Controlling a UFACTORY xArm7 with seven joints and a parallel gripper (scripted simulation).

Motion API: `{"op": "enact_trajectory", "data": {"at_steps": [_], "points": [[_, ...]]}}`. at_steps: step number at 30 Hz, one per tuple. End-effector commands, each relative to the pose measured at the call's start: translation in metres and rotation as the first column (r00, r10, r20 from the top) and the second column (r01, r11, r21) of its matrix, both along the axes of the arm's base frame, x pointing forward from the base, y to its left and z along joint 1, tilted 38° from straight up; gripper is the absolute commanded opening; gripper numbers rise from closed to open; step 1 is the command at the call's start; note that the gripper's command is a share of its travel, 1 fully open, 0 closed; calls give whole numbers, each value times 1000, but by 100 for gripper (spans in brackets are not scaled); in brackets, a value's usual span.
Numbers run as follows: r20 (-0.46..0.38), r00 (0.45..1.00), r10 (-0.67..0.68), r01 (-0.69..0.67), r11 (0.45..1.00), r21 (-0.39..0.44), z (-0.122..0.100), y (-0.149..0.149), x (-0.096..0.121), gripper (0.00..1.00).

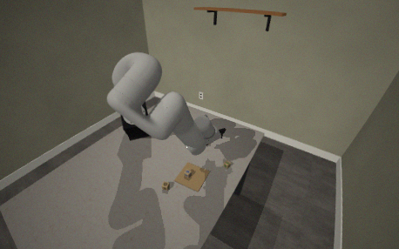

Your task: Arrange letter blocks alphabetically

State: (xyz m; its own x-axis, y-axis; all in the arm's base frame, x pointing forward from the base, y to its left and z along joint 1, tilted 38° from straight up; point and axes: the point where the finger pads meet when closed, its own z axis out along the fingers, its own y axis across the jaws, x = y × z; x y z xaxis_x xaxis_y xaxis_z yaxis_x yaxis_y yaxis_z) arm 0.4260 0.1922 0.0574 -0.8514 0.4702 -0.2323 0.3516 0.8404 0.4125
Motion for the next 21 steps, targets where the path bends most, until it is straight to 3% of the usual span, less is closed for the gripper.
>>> {"op": "enact_trajectory", "data": {"at_steps": [1,10,12,21], "points": [[0,1000,3,-3,1000,1,1,1,0,100],[0,1000,3,-3,1000,1,1,1,0,100],[-113,992,-55,50,998,-43,-24,7,-11,100],[-247,962,-117,99,992,-82,-42,21,-30,100]]}}
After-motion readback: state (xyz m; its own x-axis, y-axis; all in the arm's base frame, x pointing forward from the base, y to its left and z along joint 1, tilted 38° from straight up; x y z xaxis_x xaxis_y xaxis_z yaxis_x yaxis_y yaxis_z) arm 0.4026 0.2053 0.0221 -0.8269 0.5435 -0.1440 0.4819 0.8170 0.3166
